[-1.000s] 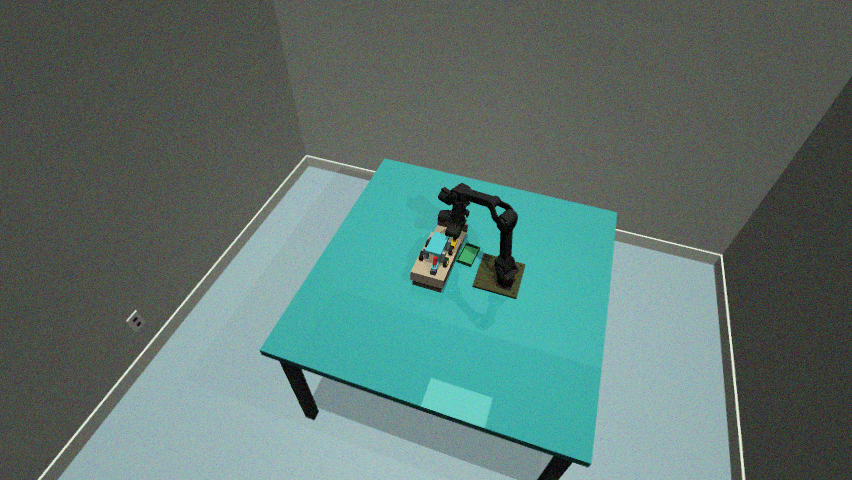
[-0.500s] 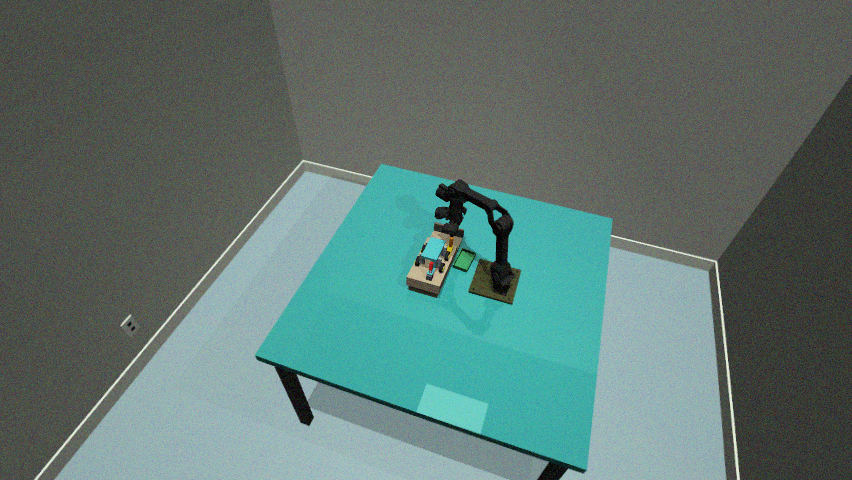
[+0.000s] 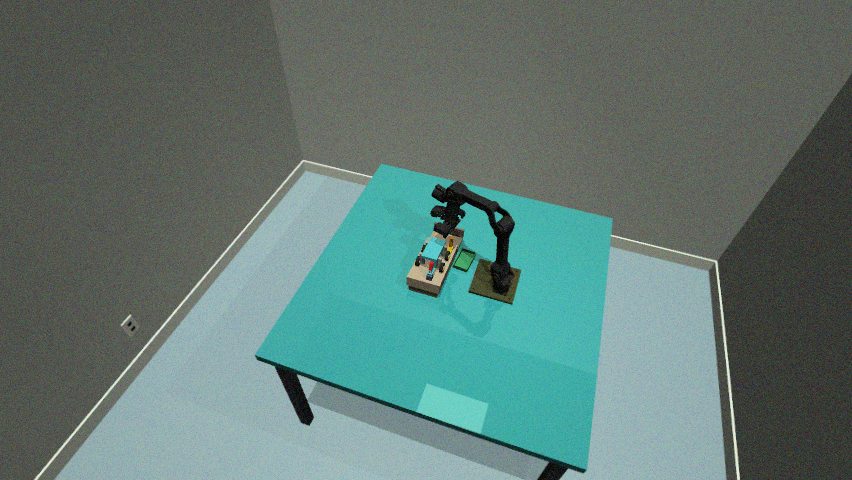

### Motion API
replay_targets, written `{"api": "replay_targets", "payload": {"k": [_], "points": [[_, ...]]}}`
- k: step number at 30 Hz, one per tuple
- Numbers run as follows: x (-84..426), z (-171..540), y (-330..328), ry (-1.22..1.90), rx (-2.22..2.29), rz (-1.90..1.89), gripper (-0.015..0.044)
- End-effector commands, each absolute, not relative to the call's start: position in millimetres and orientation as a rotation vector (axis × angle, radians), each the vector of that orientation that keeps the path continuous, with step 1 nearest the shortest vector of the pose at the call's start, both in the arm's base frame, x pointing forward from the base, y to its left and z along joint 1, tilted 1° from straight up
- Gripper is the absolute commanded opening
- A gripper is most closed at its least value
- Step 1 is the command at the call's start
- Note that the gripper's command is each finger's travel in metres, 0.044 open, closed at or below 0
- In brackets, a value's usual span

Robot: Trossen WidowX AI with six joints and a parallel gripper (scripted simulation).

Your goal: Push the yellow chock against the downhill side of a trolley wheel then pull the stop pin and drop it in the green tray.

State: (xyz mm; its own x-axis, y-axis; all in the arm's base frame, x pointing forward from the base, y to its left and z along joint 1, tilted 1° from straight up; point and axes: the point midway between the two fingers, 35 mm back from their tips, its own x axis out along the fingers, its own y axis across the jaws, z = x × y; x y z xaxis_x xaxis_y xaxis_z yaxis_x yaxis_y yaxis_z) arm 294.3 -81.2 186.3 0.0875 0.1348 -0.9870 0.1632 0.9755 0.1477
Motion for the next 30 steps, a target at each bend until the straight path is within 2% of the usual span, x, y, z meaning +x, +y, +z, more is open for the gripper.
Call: {"api": "replay_targets", "payload": {"k": [1,30], "points": [[301,191,-66,1.478,0.362,-0.099,0.0190],[303,218,64,1.473,1.276,-0.846,0.0190]]}}
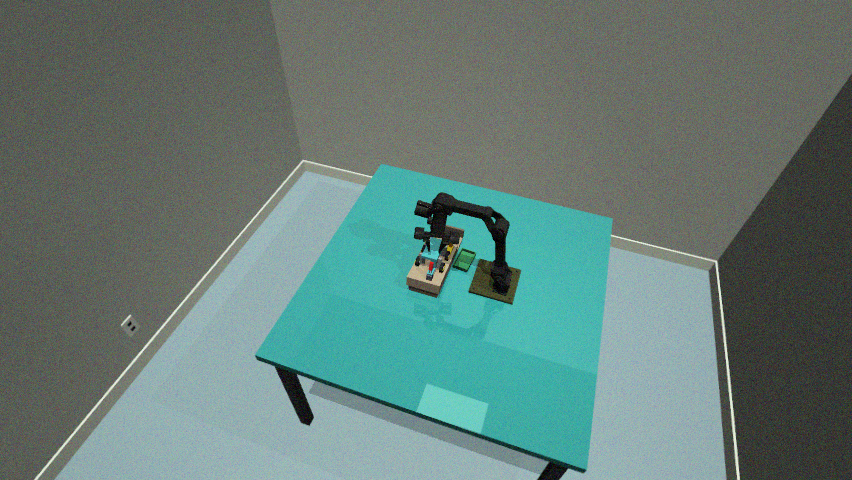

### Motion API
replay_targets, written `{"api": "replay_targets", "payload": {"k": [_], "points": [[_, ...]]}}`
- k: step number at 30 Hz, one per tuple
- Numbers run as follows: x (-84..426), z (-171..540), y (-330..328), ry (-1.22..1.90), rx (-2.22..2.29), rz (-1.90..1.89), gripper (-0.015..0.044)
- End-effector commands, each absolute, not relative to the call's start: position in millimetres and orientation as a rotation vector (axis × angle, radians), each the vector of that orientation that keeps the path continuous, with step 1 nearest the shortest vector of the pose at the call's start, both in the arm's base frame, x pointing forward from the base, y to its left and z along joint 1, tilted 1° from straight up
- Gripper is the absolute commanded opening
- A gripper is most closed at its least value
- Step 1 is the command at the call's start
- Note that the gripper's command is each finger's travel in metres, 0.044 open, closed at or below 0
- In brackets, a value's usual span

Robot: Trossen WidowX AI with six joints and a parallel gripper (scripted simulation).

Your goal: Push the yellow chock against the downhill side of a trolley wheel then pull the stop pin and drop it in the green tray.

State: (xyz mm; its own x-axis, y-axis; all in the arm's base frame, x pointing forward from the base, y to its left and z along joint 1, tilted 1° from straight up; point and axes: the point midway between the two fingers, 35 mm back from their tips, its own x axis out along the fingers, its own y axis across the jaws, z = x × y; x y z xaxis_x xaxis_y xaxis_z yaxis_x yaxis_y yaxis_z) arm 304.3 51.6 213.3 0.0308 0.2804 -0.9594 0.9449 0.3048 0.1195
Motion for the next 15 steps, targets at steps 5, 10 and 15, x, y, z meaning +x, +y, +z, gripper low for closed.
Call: {"api": "replay_targets", "payload": {"k": [5,10,15], "points": [[299,222,83,1.457,1.396,-0.983,0.0190],[298,222,83,1.456,1.401,-0.988,0.0190],[299,220,84,1.456,1.401,-0.988,0.0190]]}}
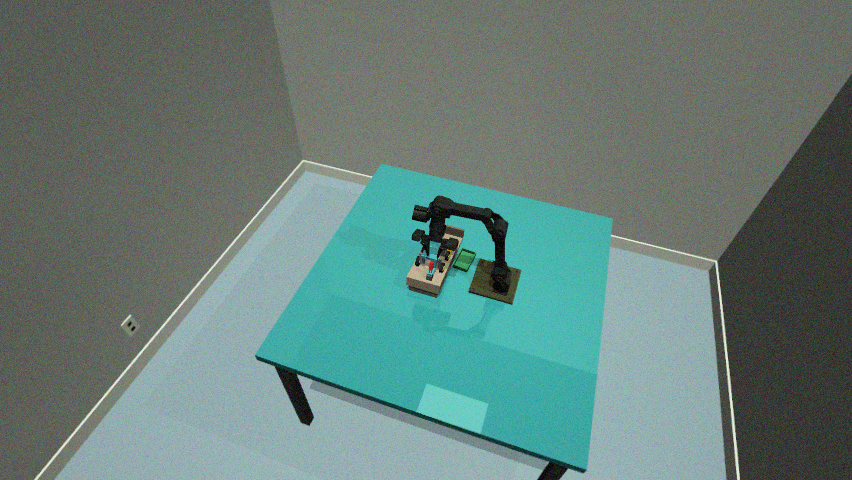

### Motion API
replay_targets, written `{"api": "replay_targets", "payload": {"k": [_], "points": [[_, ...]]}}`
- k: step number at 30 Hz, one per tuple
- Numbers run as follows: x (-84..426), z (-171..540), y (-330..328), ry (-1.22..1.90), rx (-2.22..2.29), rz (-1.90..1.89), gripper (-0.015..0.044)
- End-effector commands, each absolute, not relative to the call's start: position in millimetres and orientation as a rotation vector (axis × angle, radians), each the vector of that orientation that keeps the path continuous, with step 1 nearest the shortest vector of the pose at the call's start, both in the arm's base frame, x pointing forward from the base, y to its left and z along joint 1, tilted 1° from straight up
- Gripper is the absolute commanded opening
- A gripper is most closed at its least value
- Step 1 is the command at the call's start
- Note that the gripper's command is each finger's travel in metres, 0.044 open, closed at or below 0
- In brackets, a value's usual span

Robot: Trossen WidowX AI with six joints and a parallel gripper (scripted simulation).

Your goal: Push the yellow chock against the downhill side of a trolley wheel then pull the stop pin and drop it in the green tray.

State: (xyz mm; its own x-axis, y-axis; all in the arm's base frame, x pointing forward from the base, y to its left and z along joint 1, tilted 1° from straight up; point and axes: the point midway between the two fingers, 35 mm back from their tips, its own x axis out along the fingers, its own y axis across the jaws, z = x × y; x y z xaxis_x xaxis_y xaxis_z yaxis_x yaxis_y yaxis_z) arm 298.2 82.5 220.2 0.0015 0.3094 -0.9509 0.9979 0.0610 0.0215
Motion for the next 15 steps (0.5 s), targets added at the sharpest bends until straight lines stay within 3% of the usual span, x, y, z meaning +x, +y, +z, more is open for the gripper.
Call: {"api": "replay_targets", "payload": {"k": [1,15], "points": [[299,218,84,1.456,1.401,-0.988,0.0190],[299,198,91,1.457,1.401,-0.987,0.0190]]}}
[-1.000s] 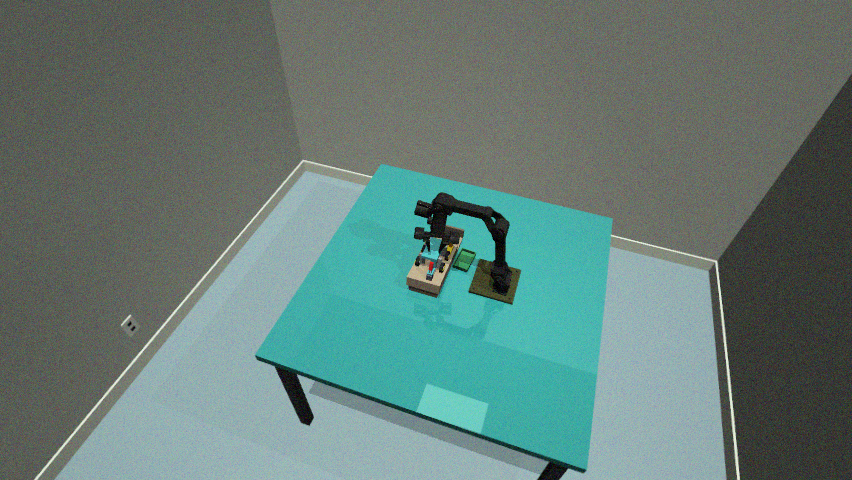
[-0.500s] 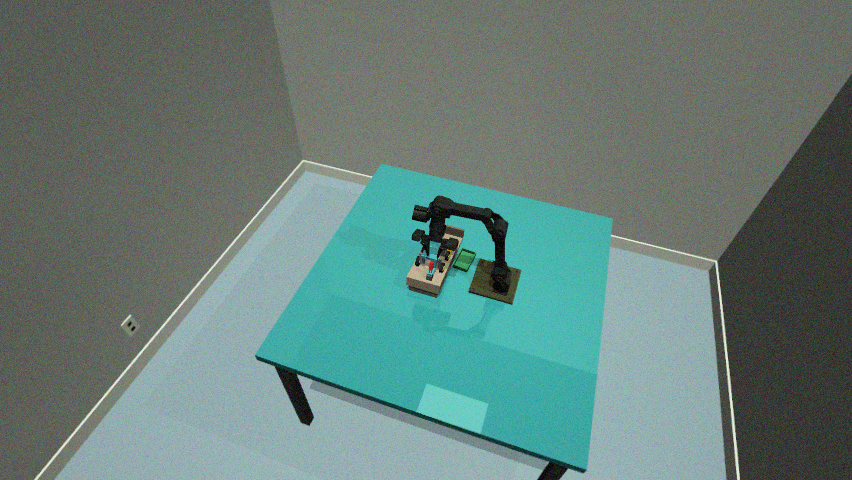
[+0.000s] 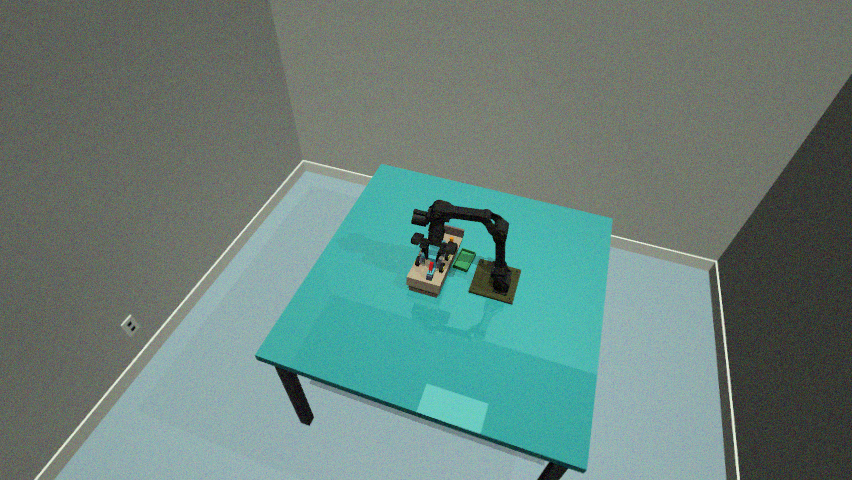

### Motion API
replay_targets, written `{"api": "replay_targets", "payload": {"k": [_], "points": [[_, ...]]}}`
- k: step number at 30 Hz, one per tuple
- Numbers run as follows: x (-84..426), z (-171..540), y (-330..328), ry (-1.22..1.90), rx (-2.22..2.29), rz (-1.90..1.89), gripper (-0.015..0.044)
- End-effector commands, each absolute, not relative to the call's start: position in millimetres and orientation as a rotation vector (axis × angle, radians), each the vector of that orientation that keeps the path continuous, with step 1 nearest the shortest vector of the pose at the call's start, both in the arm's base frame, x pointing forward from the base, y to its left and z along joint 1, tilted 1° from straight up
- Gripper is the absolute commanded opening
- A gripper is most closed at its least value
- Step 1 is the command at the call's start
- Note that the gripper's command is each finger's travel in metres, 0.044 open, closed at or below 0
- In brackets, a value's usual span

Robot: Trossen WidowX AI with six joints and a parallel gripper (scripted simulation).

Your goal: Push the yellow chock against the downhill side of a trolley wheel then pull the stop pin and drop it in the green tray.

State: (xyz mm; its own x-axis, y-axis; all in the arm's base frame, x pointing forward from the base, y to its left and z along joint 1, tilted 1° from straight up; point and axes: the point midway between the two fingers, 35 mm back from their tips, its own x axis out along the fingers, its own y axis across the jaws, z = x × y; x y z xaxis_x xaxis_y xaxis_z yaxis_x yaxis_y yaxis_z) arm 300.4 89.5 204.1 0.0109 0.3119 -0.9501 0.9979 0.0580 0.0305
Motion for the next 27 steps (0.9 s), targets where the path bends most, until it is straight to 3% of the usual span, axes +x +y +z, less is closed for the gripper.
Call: {"api": "replay_targets", "payload": {"k": [1,27], "points": [[299,197,92,1.457,1.401,-0.987,0.0190],[301,171,101,1.457,1.402,-0.987,0.0190]]}}
